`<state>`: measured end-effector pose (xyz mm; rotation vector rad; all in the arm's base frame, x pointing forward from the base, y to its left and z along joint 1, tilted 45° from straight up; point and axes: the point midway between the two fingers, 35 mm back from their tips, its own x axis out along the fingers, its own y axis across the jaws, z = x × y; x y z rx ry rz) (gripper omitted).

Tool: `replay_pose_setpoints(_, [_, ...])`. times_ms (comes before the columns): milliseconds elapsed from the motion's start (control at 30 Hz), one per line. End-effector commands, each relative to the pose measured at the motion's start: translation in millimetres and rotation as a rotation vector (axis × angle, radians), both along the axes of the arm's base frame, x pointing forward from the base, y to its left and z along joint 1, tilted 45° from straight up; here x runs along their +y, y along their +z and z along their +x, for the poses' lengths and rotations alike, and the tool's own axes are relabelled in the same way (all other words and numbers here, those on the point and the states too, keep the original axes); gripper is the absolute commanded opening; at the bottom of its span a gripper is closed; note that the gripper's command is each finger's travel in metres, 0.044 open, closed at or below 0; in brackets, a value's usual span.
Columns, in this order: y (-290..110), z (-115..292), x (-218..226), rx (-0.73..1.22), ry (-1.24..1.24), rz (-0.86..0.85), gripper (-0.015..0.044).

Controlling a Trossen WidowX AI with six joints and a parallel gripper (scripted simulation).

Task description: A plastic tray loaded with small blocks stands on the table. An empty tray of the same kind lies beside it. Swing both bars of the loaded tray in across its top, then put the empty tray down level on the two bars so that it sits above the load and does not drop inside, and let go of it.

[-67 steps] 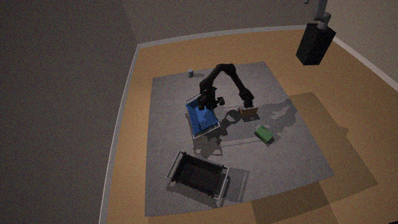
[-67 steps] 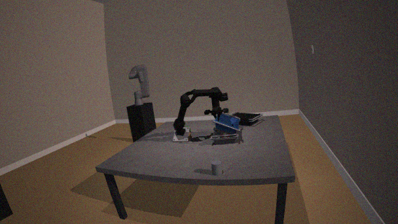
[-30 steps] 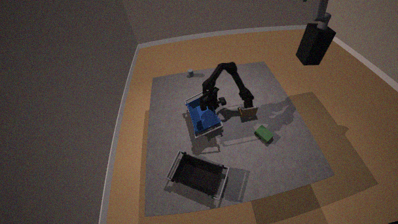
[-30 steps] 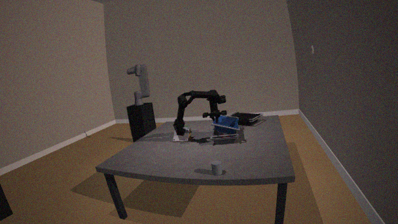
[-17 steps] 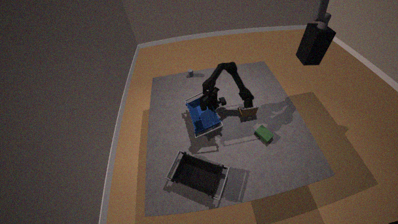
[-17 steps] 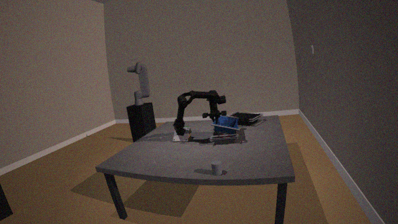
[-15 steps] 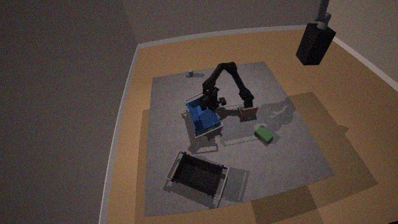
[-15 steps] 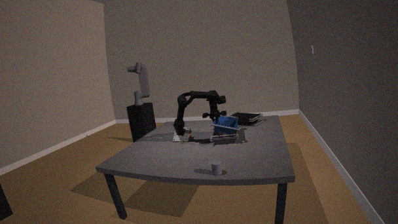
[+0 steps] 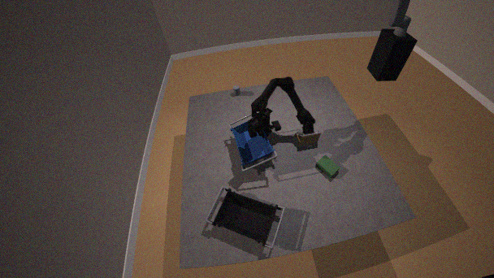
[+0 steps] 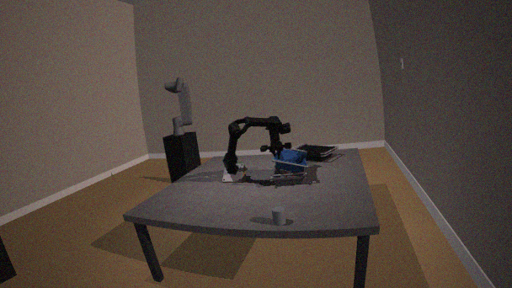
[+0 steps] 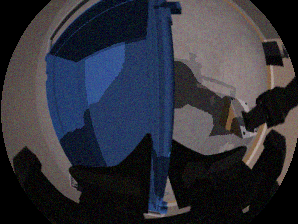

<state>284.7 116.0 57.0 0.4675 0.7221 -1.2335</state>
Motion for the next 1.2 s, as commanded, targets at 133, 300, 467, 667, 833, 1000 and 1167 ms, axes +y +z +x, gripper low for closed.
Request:
replay_pose_setpoints(133, [-0.8,-0.7,-6.5,0.007,-0.020,-0.006,0.0000])
replay_pose_setpoints(300, [-0.8,-0.7,-6.5,0.007,-0.020,-0.006,0.0000])
replay_pose_setpoints(467, [-0.8,-0.7,-6.5,0.007,-0.020,-0.006,0.0000])
replay_pose_setpoints(667, [-0.8,-0.7,-6.5,0.007,-0.020,-0.006,0.0000])
replay_pose_setpoints(833, [-0.8,-0.7,-6.5,0.007,-0.020,-0.006,0.0000])
replay_pose_setpoints(1000, [-0.6,-0.3,-2.2,0.001,-0.003,-0.001,0.0000])
replay_pose_setpoints(1167, [-3.0,-1.5,-10.5,0.005,-0.014,-0.004,0.0000])
